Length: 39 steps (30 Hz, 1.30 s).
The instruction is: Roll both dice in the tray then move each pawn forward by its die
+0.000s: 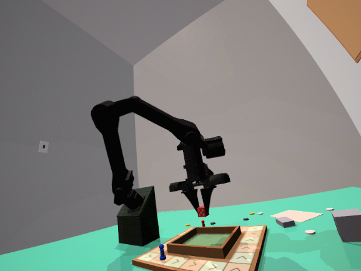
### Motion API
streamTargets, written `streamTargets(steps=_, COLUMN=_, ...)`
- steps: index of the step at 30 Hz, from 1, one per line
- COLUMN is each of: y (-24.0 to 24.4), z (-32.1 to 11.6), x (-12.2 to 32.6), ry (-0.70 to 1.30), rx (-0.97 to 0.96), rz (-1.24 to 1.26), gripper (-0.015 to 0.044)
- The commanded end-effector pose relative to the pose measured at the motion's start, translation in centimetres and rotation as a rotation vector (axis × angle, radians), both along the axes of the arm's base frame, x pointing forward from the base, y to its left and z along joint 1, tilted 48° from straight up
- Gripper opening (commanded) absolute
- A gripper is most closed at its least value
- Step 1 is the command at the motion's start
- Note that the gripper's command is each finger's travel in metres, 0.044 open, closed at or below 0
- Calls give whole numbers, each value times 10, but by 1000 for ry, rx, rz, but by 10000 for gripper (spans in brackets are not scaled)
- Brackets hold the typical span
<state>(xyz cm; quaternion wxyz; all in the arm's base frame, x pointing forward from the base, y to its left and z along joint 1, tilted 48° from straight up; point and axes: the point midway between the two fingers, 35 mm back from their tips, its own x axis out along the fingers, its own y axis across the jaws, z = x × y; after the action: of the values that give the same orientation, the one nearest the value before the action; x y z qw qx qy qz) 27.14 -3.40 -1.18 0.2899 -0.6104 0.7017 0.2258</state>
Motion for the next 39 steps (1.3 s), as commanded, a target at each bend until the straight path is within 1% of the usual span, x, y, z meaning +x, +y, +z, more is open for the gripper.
streamTargets(steps=1, y=-8, z=6, x=-1, ry=24, rx=-7, rz=28, gripper=0)
streamTargets(steps=5, y=-10, z=4, x=-4, ry=34, rx=40, rz=13, gripper=0)
streamTargets(steps=16, y=-13, z=-8, x=-13, ry=51, rx=400, rz=-41, gripper=0)
streamTargets(steps=29, y=-14, z=-10, x=-15, ry=-70, rx=795, rz=30, gripper=0)
streamTargets(steps=33, y=-14, z=-9, x=-15, ry=-93, rx=832, rz=47, gripper=0)
streamTargets(steps=36, y=-12, z=6, x=-9, ry=-94, rx=833, rz=47, gripper=0)
streamTargets(steps=39, y=-7, z=40, x=0, ry=-95, rx=833, rz=48, gripper=0)
